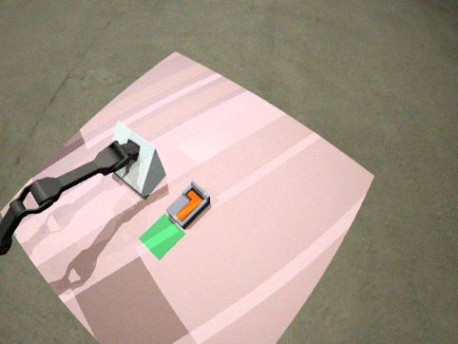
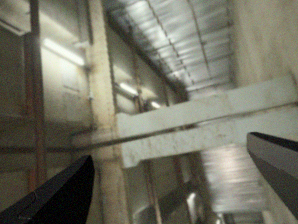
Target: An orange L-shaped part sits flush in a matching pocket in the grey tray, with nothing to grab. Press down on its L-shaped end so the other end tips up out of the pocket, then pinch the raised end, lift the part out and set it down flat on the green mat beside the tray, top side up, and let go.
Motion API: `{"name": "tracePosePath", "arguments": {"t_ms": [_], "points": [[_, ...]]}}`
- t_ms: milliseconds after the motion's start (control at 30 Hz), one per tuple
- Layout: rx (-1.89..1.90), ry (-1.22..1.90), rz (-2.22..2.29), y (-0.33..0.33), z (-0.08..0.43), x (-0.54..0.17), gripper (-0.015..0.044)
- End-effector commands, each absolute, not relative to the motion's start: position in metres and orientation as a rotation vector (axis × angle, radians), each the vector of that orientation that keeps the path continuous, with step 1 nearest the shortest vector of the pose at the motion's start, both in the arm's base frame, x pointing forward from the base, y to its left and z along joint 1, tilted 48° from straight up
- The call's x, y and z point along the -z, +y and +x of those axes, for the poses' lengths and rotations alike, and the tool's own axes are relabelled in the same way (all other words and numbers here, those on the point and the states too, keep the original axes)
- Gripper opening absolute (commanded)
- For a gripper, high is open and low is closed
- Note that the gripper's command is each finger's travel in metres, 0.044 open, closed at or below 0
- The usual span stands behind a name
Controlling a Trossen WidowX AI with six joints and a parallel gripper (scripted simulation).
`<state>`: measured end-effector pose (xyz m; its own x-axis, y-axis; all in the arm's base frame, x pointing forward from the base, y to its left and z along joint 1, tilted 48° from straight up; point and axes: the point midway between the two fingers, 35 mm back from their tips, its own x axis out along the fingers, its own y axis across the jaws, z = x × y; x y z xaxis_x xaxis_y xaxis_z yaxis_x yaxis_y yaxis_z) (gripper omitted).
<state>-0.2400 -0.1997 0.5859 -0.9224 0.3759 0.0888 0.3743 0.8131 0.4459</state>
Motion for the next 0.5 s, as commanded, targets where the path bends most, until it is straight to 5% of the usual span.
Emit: {"name": "tracePosePath", "arguments": {"t_ms": [0,233,467], "points": [[-0.760,2.983,0.615,-0.201,-0.240,-0.586,0.0374],[-1.133,3.039,0.481,-0.253,-0.214,-0.592,0.0190],[-1.827,2.996,0.135,-0.351,-0.144,-0.577,0.0180]]}}
